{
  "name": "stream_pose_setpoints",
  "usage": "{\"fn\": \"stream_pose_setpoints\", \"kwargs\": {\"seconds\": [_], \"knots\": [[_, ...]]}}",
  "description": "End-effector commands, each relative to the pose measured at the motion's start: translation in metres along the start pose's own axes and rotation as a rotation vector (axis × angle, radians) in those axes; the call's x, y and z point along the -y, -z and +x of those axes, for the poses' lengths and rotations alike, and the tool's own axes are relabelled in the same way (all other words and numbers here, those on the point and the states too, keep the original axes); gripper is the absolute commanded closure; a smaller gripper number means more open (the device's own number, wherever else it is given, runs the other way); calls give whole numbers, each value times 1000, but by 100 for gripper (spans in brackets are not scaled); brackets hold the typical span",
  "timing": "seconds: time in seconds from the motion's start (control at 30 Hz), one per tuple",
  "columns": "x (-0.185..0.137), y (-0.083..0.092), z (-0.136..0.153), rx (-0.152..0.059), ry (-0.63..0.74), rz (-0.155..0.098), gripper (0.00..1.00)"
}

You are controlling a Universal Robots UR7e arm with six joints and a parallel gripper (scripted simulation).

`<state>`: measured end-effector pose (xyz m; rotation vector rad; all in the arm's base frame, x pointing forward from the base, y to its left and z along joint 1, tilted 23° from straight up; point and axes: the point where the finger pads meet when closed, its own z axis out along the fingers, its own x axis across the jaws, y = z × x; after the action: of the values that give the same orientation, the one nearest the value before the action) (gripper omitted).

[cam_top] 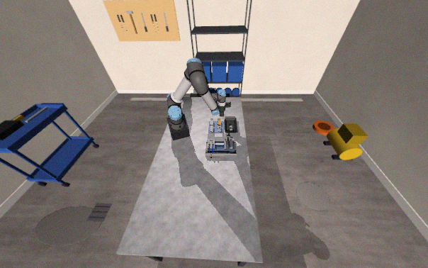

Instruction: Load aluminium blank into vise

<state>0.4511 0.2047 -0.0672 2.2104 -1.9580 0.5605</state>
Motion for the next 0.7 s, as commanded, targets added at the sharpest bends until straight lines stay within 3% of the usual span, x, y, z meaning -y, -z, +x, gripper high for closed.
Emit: {"fn": "stream_pose_setpoints", "kwargs": {"seconds": [0.0, 0.67], "knots": [[0, 3, 0, 0, 0, 1, 100], [0, 42, 0, 0, 0, 1, 100]]}}
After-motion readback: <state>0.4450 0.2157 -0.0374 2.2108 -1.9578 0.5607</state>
